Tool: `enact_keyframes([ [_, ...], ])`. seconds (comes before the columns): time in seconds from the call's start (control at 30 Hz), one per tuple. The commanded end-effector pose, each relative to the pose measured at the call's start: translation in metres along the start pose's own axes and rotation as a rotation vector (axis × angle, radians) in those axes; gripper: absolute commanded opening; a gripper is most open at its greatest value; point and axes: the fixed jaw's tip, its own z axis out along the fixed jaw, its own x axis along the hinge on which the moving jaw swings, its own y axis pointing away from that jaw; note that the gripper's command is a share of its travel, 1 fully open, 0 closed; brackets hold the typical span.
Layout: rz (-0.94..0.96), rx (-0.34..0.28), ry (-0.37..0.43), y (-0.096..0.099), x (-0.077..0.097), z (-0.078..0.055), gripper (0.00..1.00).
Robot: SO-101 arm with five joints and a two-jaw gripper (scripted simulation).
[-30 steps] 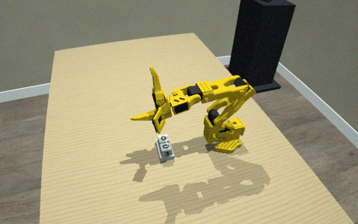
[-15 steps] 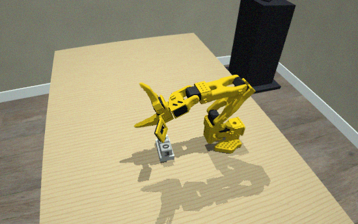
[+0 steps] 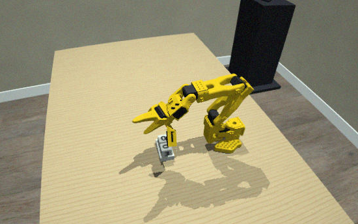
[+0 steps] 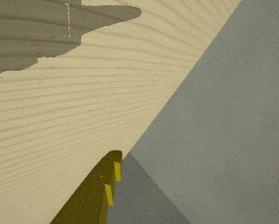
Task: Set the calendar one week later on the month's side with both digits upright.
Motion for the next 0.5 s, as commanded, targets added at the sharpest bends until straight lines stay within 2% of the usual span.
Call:
enact_keyframes([
  [0.0, -0.164, -0.086, -0.045, 0.006, 0.001, -0.004, 0.66],
  [0.27, -0.49, -0.279, -0.233, 0.035, -0.01, -0.011, 0.52],
  [0.33, -0.49, -0.279, -0.233, 0.035, -0.01, -0.011, 0.52],
  [0.47, -0.631, -0.346, -0.341, 0.047, -0.015, -0.017, 0.46],
])
